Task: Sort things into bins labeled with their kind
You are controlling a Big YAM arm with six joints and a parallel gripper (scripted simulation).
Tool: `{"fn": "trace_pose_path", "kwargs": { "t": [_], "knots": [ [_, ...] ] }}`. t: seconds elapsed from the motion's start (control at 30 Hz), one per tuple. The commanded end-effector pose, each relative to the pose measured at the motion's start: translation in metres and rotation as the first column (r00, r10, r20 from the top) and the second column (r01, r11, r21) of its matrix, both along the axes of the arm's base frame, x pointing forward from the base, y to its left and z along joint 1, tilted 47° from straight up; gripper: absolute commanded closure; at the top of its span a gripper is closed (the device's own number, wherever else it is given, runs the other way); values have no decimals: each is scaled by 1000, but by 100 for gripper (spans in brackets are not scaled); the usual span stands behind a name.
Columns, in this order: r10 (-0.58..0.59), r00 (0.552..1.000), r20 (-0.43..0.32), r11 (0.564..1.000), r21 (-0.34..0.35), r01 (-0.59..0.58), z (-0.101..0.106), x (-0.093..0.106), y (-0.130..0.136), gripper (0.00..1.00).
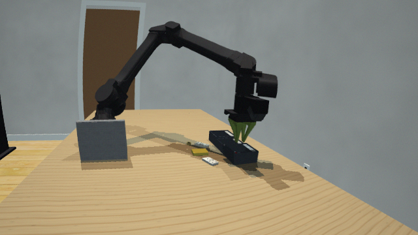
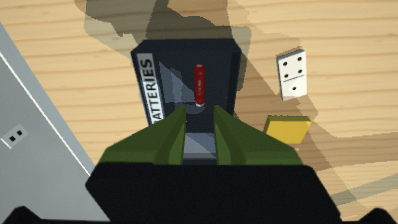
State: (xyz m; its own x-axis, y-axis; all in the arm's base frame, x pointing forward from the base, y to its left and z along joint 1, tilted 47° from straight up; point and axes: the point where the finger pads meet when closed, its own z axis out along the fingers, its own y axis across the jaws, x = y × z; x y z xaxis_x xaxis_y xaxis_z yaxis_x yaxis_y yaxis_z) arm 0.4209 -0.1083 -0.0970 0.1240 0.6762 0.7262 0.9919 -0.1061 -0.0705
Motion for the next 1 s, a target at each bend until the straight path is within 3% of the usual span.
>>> {"fn": "trace_pose_path", "kwargs": {
  "t": [0.0, 0.07, 0.1, 0.3, 0.97],
  "knots": [
    [-15, 998, 55, 999, -29, 17, 15, 19, -29, 77],
    [16, 999, 40, 1000, -19, -15, 7, 20, -13, 77],
    [21, 1000, 19, 1000, -7, -21, 3, 10, -5, 77],
    [20, 1000, 7, 1000, 0, -20, -1, 1, 0, 77],
    [20, 1000, 18, 1000, -8, -20, -5, 1, 2, 77]
  ]
}}
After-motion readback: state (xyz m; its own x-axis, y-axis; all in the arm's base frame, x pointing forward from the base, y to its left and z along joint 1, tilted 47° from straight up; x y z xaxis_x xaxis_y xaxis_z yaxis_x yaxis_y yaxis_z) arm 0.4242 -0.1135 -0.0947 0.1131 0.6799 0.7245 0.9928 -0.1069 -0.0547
